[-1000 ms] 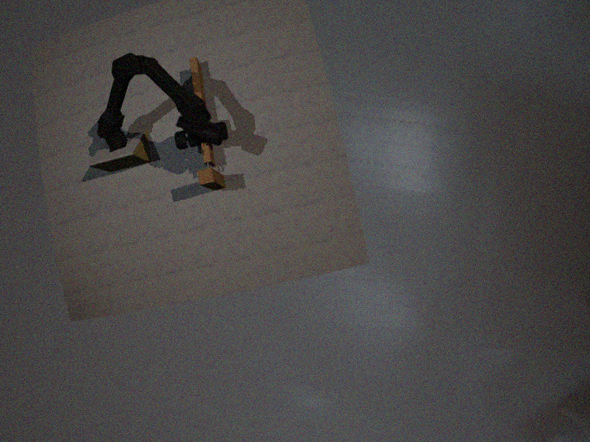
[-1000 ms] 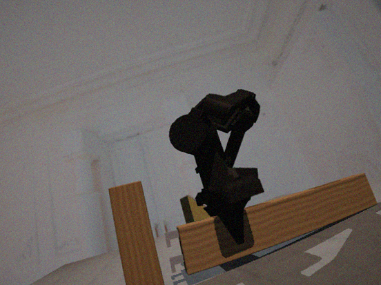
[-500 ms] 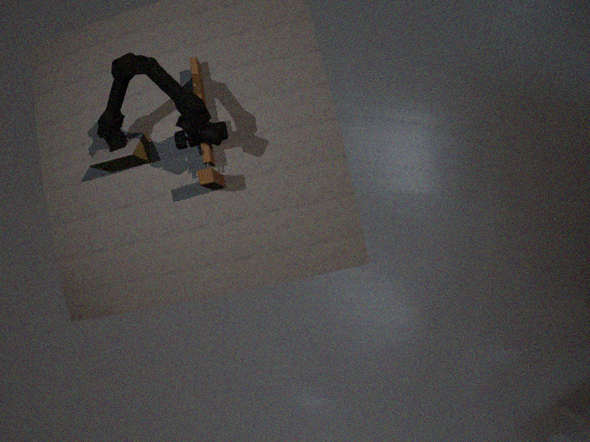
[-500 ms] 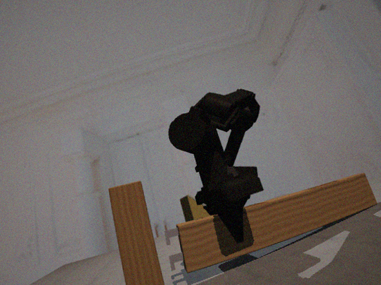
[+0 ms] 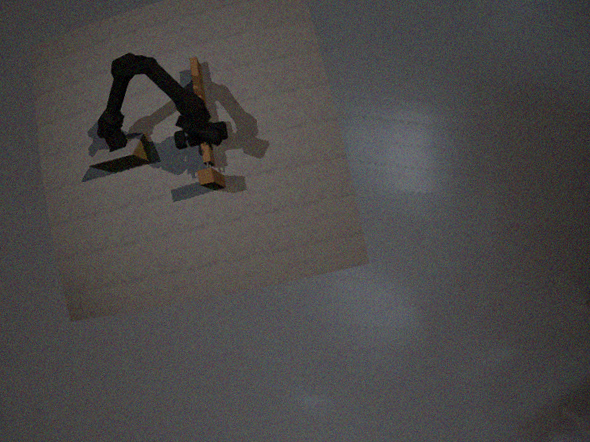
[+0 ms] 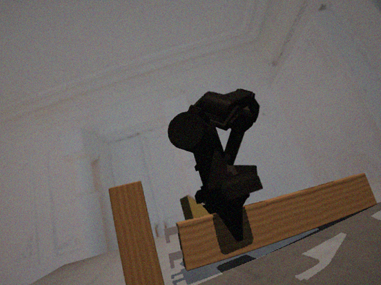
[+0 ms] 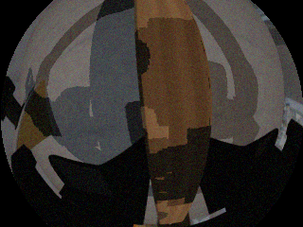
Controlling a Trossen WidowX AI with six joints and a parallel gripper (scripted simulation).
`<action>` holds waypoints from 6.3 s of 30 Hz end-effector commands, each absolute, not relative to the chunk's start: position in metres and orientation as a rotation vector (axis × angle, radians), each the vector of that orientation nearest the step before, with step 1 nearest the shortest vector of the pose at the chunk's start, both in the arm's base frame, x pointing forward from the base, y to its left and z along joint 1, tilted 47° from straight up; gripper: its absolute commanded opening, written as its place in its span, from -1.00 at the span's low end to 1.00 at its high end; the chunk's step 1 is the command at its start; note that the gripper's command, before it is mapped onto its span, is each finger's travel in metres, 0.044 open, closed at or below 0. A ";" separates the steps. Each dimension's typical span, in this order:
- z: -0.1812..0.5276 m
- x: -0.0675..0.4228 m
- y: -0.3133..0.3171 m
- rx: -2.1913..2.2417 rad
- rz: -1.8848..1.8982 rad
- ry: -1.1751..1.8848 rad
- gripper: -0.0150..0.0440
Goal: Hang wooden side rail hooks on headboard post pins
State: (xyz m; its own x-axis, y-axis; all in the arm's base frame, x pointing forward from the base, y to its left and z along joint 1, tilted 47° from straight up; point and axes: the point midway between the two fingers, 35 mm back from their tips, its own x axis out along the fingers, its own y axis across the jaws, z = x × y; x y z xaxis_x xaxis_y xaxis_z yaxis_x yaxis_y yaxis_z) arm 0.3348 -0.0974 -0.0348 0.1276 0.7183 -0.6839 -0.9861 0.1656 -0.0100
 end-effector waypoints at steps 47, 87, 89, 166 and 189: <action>-0.029 0.338 -0.109 -0.551 1.310 0.611 -0.49; -0.032 0.342 -0.112 -0.551 1.310 0.611 -0.49; -0.032 0.342 -0.112 -0.551 1.310 0.611 -0.49; -0.038 0.338 -0.116 -0.551 1.310 0.611 -0.49; -0.039 0.340 -0.119 -0.552 1.310 0.611 -0.49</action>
